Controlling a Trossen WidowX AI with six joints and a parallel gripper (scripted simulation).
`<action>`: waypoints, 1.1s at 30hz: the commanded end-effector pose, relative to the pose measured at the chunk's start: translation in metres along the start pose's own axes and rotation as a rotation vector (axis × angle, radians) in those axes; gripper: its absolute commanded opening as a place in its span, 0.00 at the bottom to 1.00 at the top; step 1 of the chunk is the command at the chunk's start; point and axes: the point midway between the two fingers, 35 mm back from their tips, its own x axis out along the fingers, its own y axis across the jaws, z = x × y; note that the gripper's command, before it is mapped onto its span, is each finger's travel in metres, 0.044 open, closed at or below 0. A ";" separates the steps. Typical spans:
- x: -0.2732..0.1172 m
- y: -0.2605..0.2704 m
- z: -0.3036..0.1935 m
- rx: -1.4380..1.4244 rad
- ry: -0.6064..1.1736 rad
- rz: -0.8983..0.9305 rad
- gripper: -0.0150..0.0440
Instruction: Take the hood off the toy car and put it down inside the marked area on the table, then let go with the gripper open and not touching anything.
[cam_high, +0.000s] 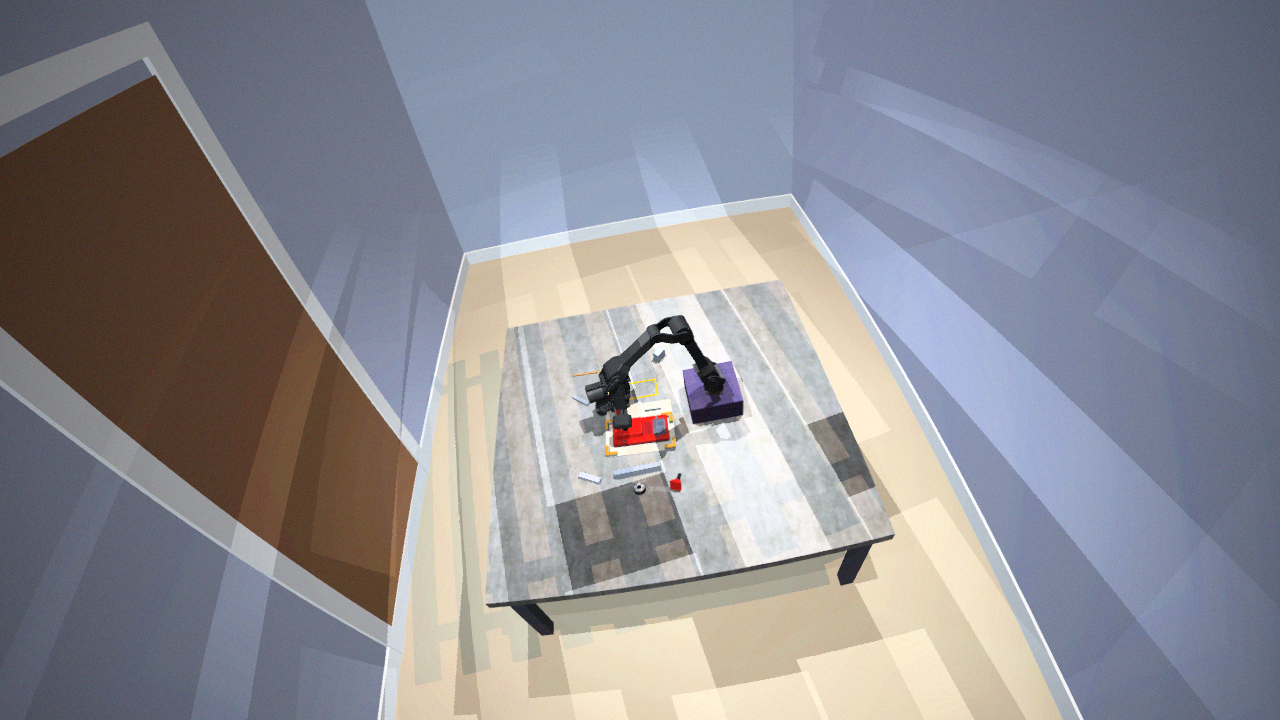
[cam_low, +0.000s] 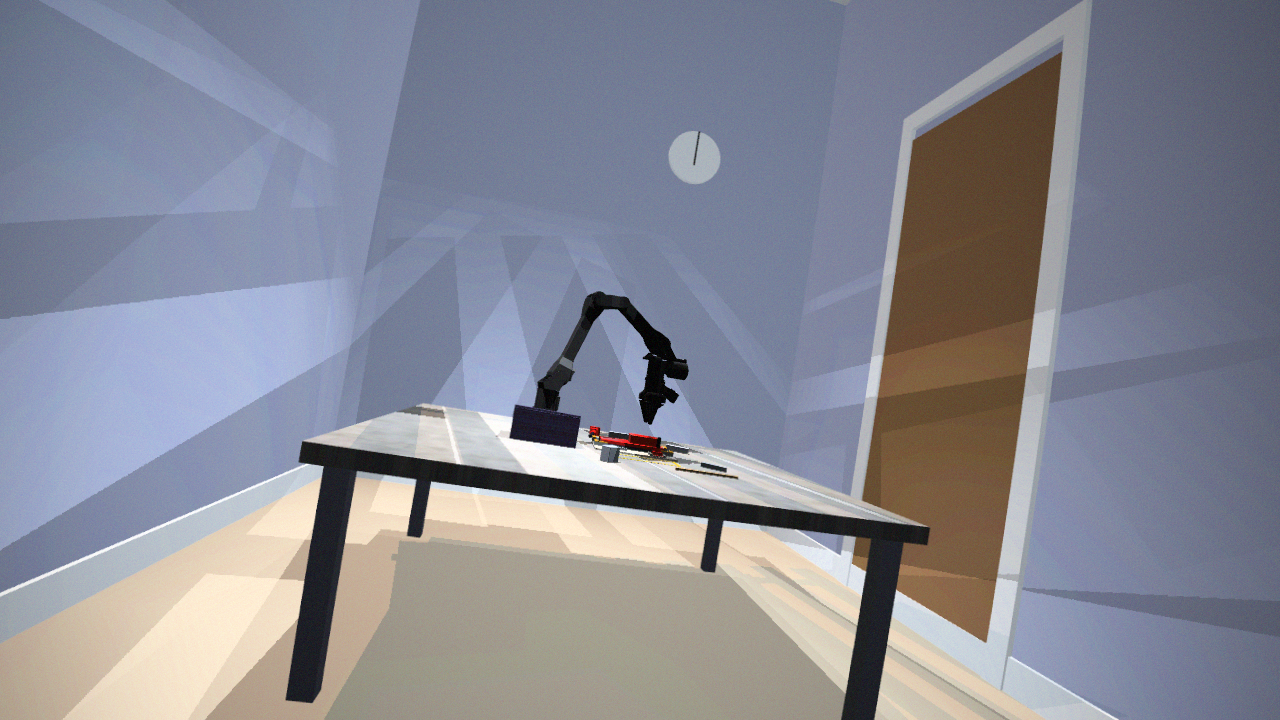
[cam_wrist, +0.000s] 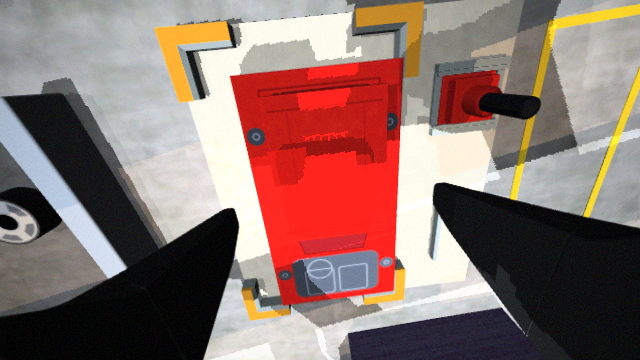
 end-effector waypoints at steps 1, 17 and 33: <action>0.005 0.000 -0.001 0.001 0.007 0.002 1.00; 0.016 0.000 -0.001 0.001 0.007 0.002 1.00; 0.028 -0.001 -0.002 0.001 0.007 0.002 1.00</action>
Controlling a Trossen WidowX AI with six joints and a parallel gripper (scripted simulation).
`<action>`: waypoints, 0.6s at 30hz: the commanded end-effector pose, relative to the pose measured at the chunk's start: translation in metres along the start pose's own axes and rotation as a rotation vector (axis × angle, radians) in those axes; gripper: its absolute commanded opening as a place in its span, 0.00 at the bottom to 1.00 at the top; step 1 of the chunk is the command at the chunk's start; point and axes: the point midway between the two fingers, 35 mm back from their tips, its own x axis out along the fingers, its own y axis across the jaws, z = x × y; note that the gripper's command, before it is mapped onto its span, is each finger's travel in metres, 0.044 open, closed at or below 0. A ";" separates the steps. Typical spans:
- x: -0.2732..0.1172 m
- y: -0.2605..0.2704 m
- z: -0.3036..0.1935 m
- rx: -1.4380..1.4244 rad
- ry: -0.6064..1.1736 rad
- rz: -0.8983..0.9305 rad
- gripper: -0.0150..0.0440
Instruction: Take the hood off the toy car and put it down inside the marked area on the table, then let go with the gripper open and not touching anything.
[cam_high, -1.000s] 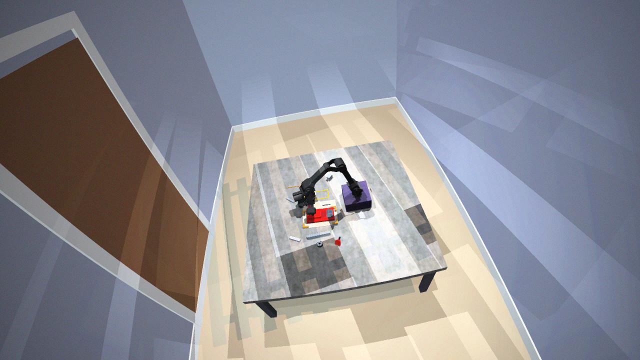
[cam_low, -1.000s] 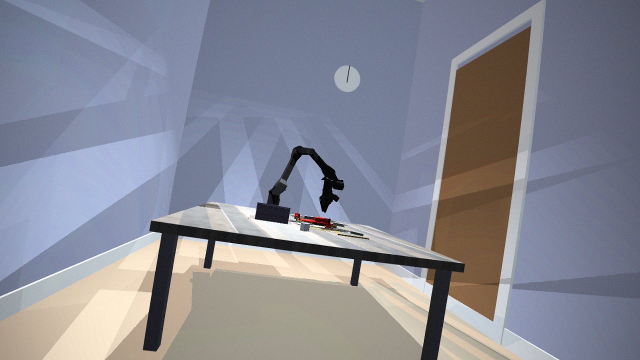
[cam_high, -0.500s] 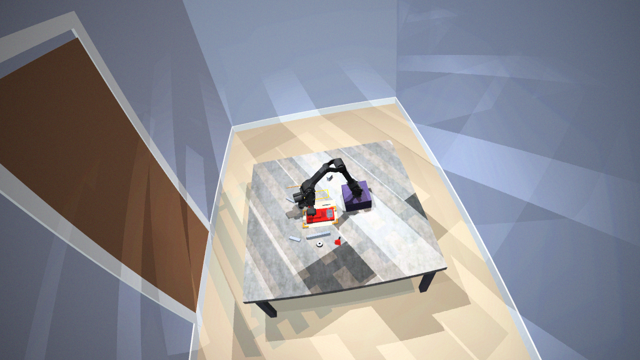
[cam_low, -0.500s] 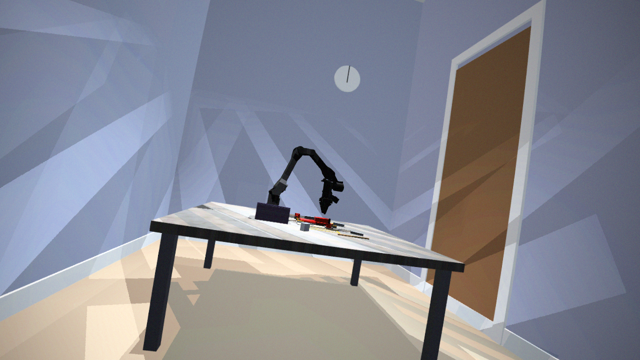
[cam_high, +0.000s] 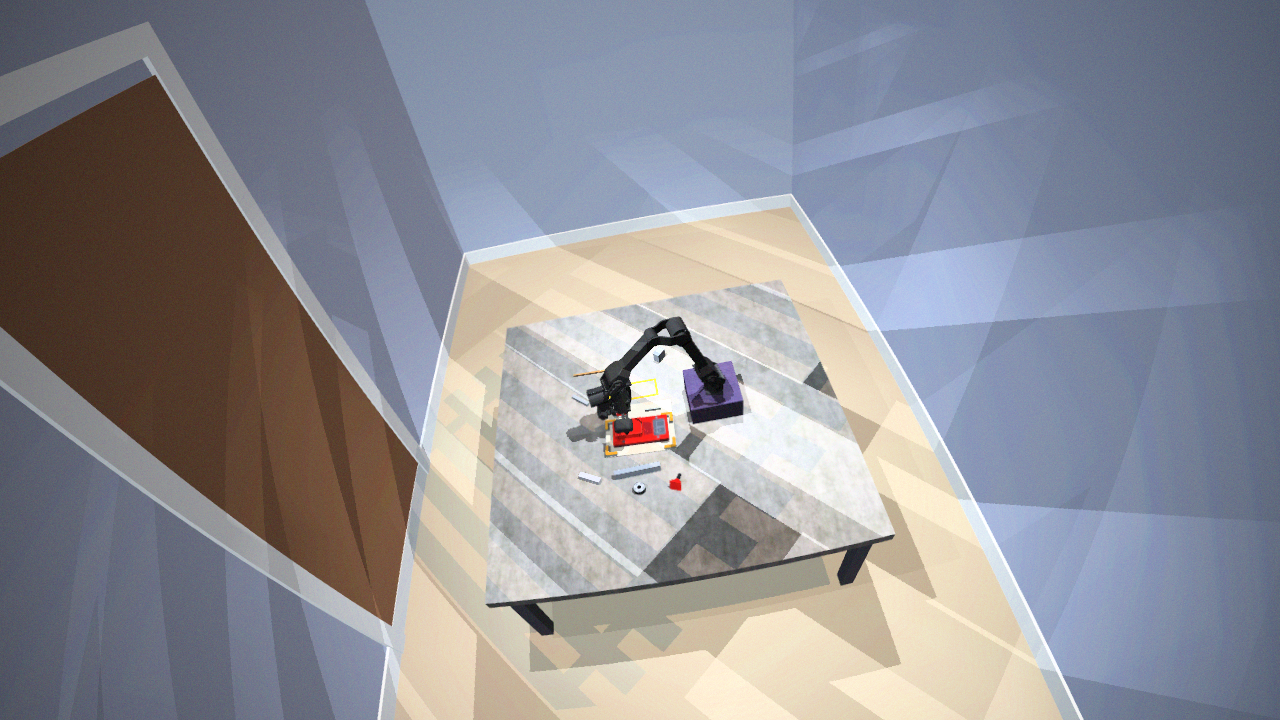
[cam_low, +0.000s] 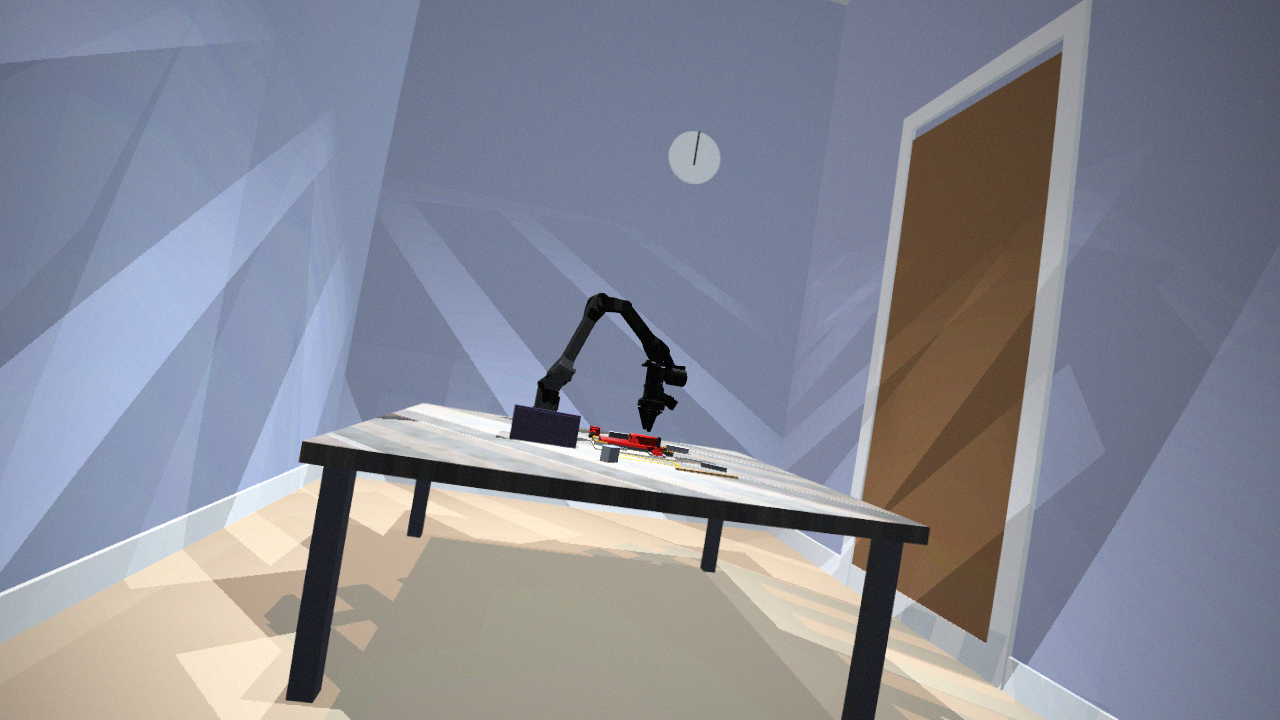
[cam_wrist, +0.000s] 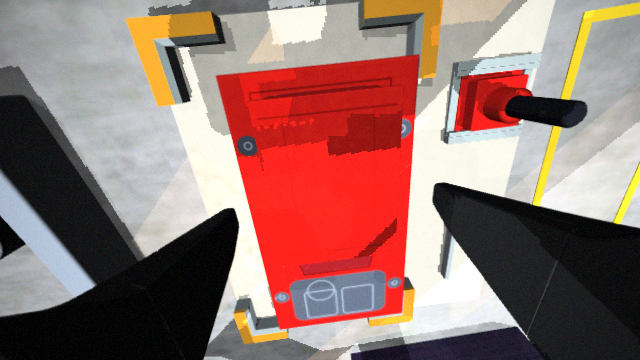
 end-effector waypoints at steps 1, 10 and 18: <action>0.005 0.000 -0.001 0.003 0.007 0.002 1.00; 0.012 -0.001 -0.002 0.003 0.007 0.002 1.00; 0.017 -0.001 -0.002 0.003 0.008 0.002 1.00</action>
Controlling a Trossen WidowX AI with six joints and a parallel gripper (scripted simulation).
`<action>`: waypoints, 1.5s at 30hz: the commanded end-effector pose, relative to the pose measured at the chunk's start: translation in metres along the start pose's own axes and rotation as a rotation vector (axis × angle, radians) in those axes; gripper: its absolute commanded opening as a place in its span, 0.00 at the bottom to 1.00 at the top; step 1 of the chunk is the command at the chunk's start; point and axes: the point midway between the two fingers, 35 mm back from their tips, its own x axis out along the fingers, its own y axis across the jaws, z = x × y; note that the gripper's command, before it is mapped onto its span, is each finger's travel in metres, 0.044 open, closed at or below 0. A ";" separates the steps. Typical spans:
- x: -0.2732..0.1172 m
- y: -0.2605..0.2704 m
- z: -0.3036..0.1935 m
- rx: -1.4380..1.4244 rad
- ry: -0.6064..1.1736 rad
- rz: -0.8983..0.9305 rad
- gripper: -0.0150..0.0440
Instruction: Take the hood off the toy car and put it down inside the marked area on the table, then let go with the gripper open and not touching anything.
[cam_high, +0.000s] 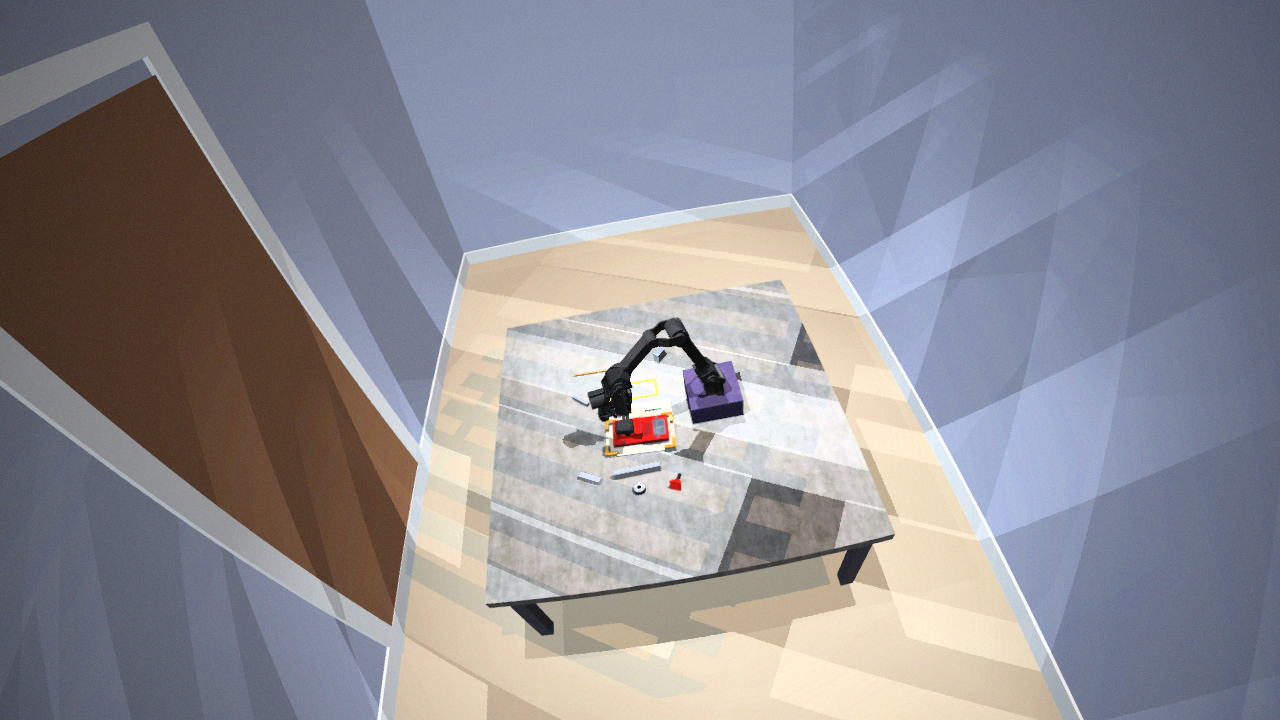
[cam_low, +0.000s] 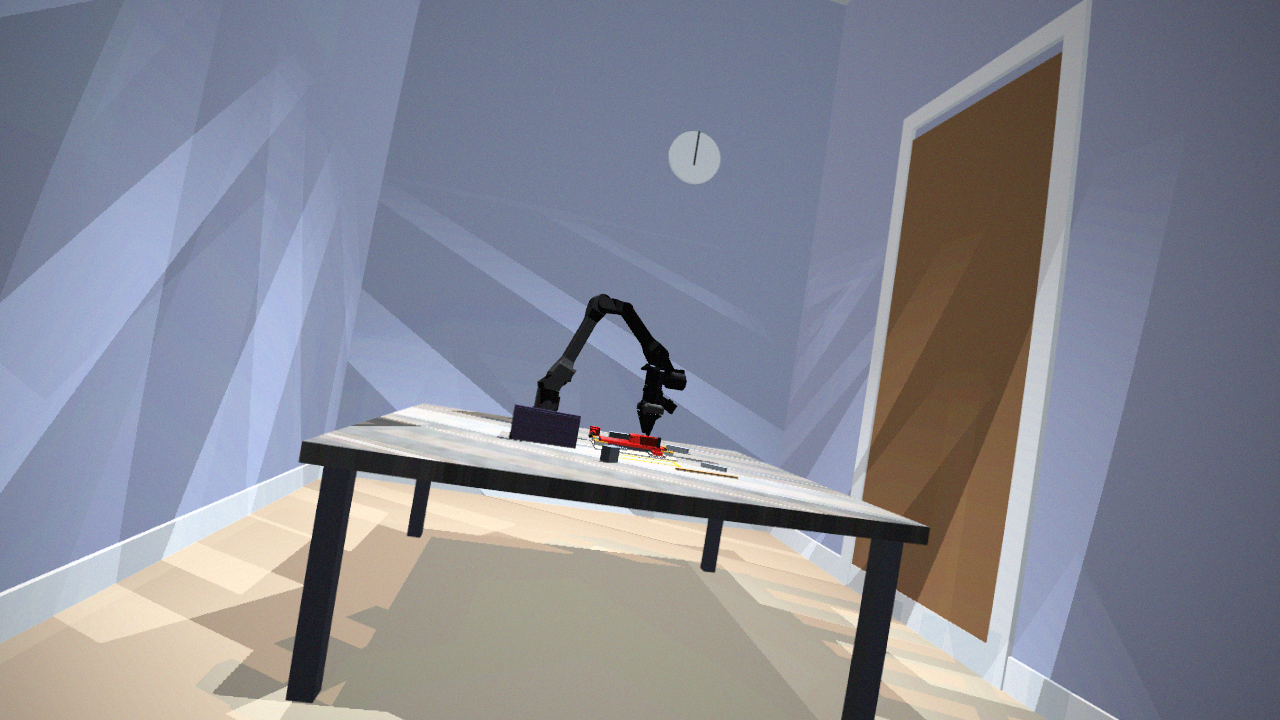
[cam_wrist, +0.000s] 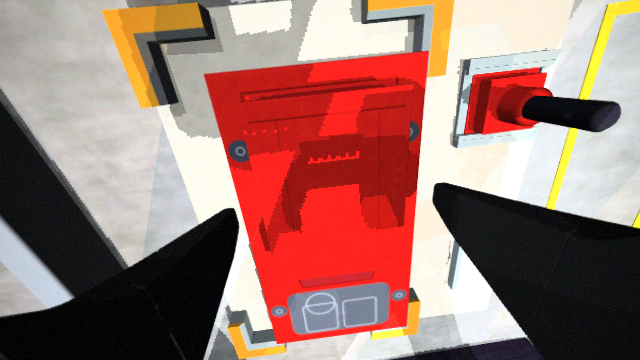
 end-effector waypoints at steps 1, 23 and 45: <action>0.004 0.000 -0.001 0.002 0.007 0.002 1.00; 0.013 0.000 -0.001 0.002 0.007 0.002 1.00; 0.024 0.000 -0.002 0.002 0.007 0.002 1.00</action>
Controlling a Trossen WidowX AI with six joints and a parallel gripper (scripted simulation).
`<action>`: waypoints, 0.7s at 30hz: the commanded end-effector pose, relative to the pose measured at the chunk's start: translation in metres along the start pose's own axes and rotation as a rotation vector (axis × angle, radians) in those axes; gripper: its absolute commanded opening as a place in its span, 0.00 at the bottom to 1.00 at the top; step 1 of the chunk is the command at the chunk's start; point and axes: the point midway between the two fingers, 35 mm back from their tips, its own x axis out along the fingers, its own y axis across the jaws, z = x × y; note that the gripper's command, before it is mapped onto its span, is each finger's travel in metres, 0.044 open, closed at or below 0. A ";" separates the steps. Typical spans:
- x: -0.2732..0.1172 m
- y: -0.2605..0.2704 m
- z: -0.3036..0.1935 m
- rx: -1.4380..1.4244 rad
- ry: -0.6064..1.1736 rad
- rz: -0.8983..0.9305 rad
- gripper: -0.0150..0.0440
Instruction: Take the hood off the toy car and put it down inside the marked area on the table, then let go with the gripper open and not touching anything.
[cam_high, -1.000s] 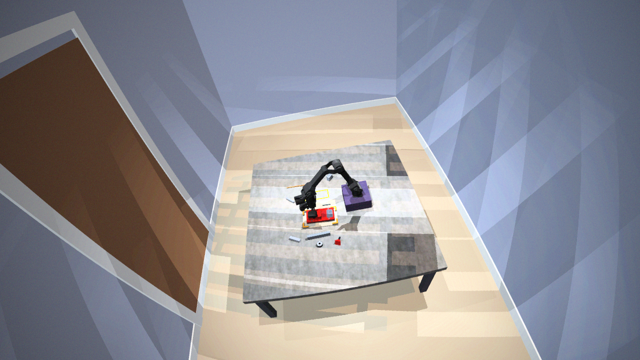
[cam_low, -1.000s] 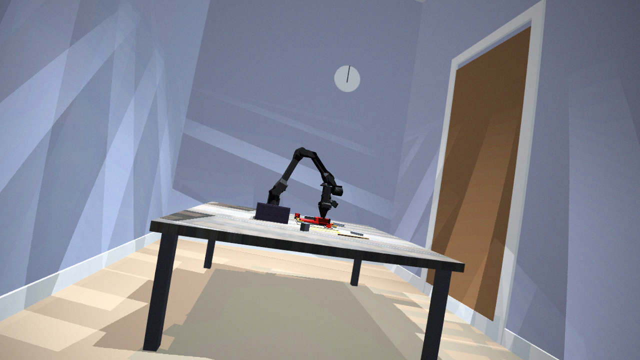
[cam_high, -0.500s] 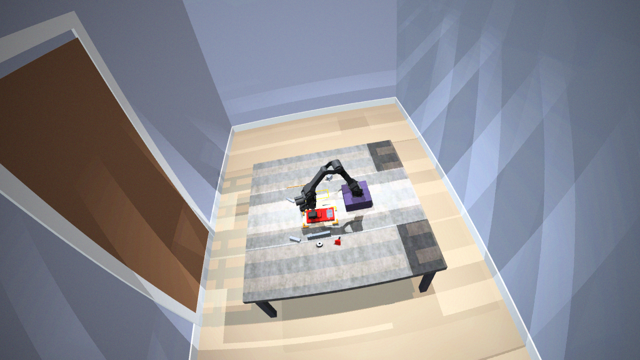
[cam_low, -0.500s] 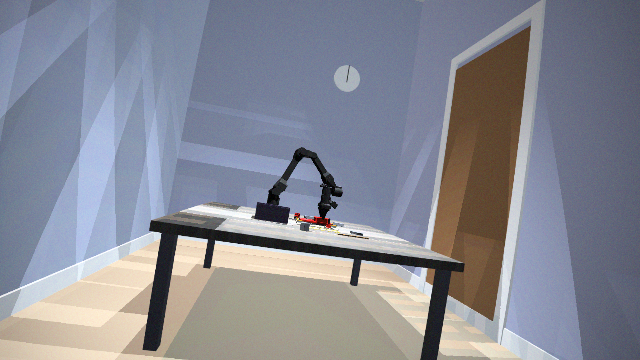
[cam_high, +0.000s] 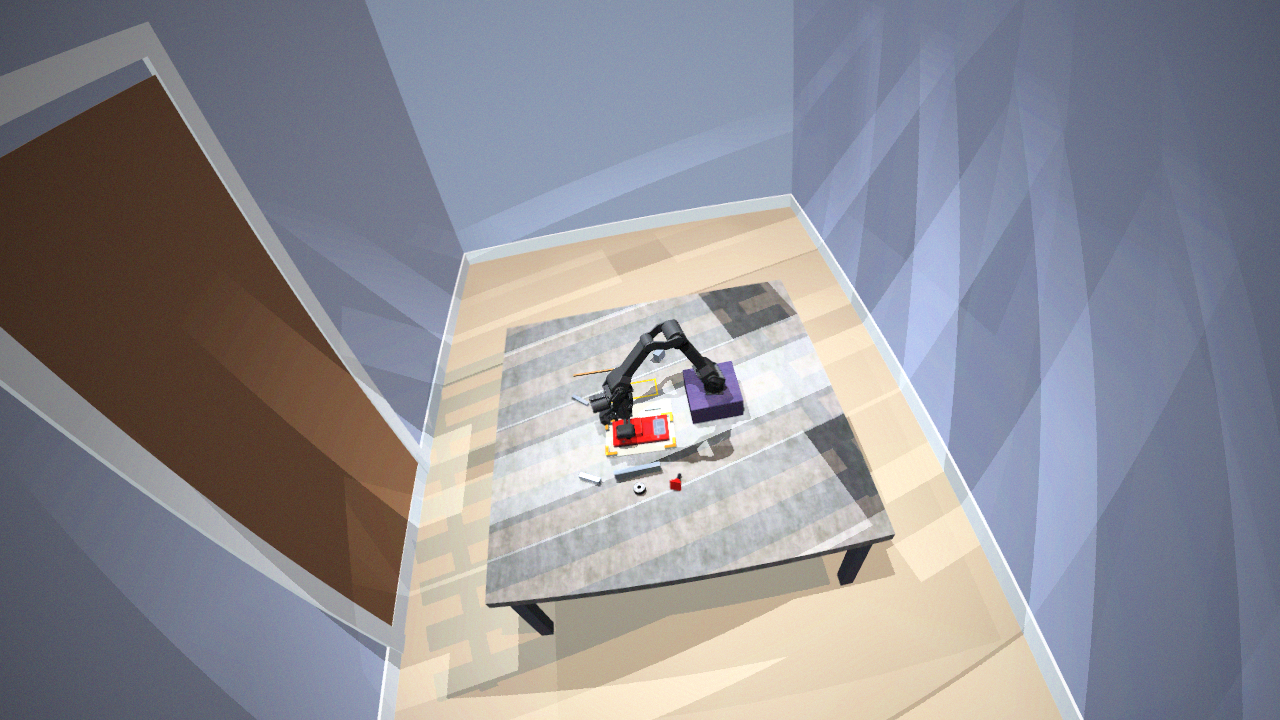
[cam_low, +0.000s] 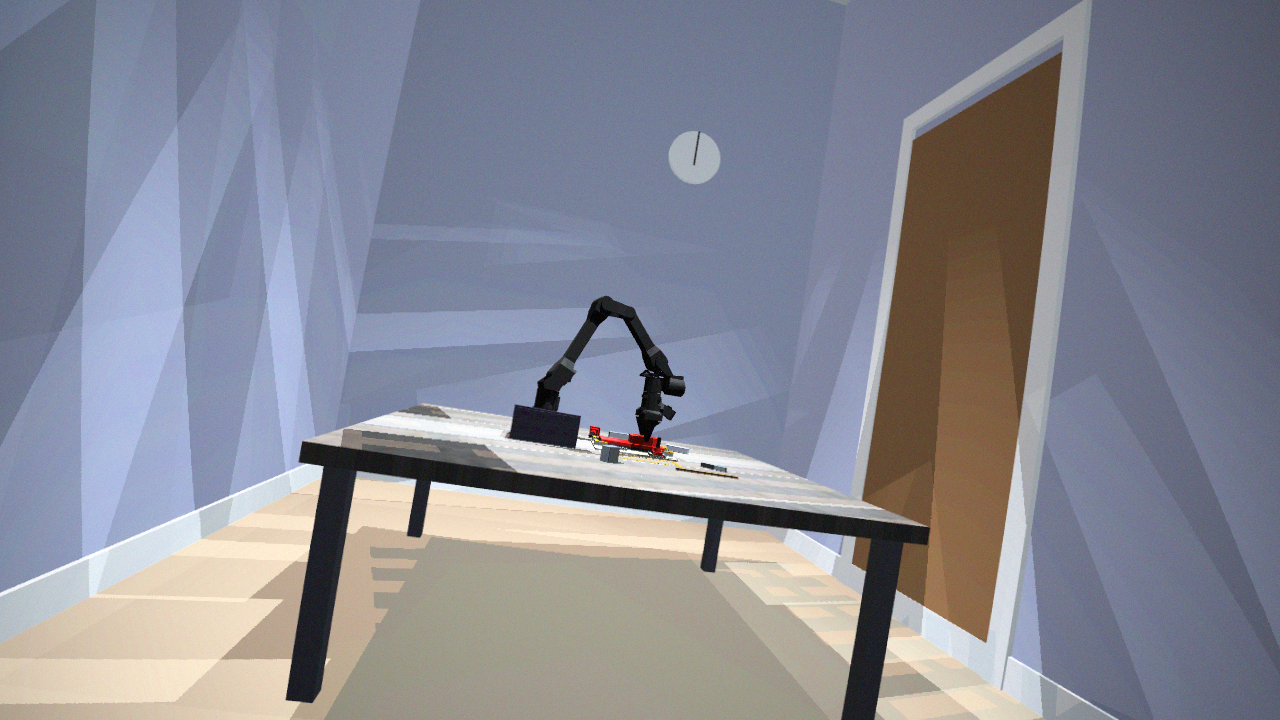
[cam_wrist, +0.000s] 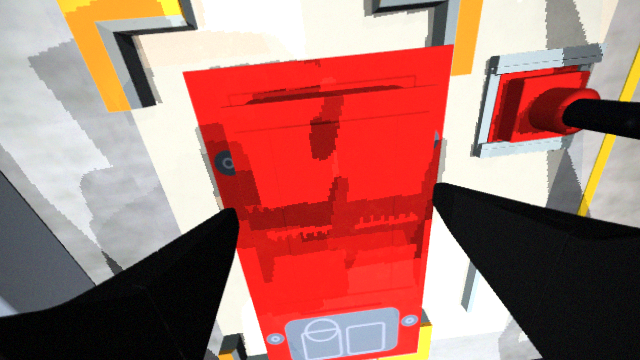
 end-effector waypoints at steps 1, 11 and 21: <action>0.000 0.000 0.000 0.000 0.000 0.000 0.96; 0.000 0.000 0.000 0.000 0.000 0.000 0.74; -0.004 0.000 0.000 0.000 0.000 0.000 0.36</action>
